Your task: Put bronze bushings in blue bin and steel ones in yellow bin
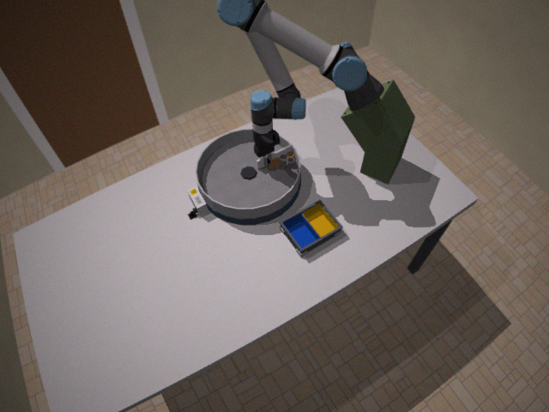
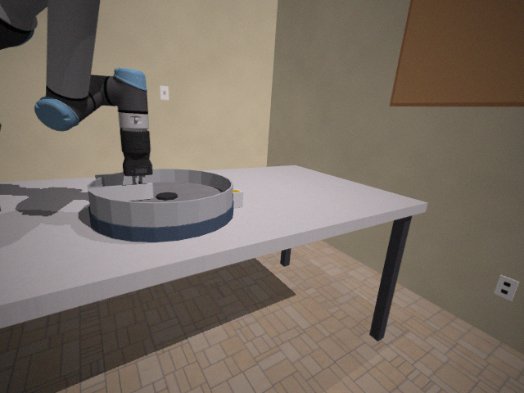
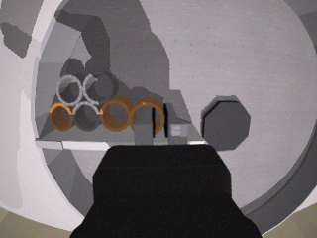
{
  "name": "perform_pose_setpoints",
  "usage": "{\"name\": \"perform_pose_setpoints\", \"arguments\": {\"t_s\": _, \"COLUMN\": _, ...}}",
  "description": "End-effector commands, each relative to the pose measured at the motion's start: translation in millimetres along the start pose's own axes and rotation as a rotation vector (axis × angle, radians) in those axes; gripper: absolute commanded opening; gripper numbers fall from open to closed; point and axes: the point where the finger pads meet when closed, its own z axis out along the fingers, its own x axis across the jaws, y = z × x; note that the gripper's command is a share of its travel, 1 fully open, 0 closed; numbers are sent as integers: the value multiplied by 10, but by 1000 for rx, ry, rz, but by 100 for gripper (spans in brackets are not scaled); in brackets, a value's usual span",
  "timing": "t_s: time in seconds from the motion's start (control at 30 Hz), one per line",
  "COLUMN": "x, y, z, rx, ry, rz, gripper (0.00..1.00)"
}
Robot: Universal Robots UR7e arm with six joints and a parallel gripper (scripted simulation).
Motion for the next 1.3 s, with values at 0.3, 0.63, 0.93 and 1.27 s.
{"name": "perform_pose_setpoints", "arguments": {"t_s": 0.3, "x": 3, "y": 1, "z": -51, "rx": 0, "ry": 1, "rz": 0, "gripper": 0}}
{"name": "perform_pose_setpoints", "arguments": {"t_s": 0.63, "x": 3, "y": 1, "z": -73, "rx": 0, "ry": 1, "rz": 0, "gripper": 0}}
{"name": "perform_pose_setpoints", "arguments": {"t_s": 0.93, "x": 3, "y": 1, "z": -98, "rx": 0, "ry": 1, "rz": 0, "gripper": 0}}
{"name": "perform_pose_setpoints", "arguments": {"t_s": 1.27, "x": 3, "y": 1, "z": -111, "rx": 0, "ry": 1, "rz": 0, "gripper": 0}}
